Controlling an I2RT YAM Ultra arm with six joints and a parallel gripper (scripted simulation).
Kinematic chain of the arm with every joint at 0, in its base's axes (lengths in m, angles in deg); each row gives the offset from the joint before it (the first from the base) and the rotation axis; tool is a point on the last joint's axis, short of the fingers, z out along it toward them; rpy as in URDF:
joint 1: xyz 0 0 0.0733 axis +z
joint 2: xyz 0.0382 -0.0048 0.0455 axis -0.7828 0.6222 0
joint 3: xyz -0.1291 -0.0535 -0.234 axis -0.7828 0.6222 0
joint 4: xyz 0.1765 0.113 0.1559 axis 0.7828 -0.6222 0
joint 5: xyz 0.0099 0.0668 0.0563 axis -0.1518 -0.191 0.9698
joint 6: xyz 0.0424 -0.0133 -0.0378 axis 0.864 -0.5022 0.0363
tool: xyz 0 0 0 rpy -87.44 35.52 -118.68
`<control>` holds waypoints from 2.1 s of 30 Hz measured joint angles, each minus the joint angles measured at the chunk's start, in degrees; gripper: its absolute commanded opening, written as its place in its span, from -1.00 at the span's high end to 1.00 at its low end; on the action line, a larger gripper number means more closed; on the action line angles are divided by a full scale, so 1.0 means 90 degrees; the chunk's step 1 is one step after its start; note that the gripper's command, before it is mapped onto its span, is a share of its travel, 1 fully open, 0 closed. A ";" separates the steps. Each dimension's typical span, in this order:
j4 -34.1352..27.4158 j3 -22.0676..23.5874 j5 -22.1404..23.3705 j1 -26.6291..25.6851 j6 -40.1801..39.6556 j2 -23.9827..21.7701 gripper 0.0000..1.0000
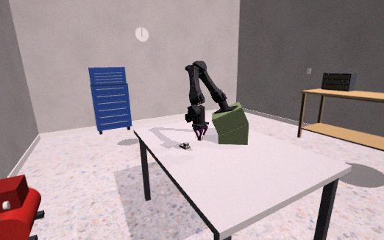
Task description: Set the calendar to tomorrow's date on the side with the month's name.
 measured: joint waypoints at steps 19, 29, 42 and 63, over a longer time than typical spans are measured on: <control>-0.0024 0.0049 0.0039 -0.0406 -0.3691 -0.0206 0.49; -0.0039 0.0095 0.0080 -0.0624 -0.6025 -0.0321 0.49; -0.0039 0.0151 0.0124 -0.0874 -0.8760 -0.0461 0.49; 0.0012 0.0151 0.0136 -0.0918 -0.9566 -0.0444 0.49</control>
